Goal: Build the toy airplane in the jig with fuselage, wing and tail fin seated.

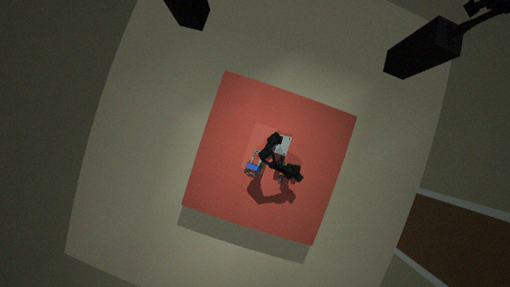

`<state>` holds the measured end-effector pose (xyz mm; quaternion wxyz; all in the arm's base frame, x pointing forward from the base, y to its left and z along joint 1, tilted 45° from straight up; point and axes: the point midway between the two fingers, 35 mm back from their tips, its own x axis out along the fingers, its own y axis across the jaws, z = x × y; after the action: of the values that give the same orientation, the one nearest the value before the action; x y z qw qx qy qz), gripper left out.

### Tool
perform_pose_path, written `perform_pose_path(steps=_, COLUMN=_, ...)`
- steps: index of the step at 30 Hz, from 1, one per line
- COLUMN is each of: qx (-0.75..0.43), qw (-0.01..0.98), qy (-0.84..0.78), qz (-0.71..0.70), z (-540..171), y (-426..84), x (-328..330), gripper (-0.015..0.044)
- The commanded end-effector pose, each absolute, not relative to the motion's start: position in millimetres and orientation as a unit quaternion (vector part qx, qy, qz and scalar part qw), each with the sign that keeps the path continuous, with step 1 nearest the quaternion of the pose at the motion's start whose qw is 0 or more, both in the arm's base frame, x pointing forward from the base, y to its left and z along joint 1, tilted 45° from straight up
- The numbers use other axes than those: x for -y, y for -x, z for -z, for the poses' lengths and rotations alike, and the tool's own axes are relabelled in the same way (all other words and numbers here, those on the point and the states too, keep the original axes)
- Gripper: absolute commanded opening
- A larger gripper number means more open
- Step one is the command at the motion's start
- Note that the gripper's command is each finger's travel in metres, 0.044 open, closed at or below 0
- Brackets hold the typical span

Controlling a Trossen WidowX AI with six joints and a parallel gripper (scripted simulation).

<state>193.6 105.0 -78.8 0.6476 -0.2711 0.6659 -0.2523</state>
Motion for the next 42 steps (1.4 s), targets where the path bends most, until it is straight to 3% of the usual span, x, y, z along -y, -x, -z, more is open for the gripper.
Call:
perform_pose_path(steps=1, qx=-0.666, qw=0.647, qy=0.275, qz=0.252, z=84, y=-193, x=-99, gripper=0.044)
perform_pose_path(steps=27, qx=-0.665, qw=0.646, qy=0.275, qz=0.253, z=112, y=-192, x=-70, gripper=0.044)
perform_pose_path(steps=42, qx=-0.665, qw=0.646, qy=0.275, qz=0.253, z=112, y=-192, x=-70, gripper=0.0046)
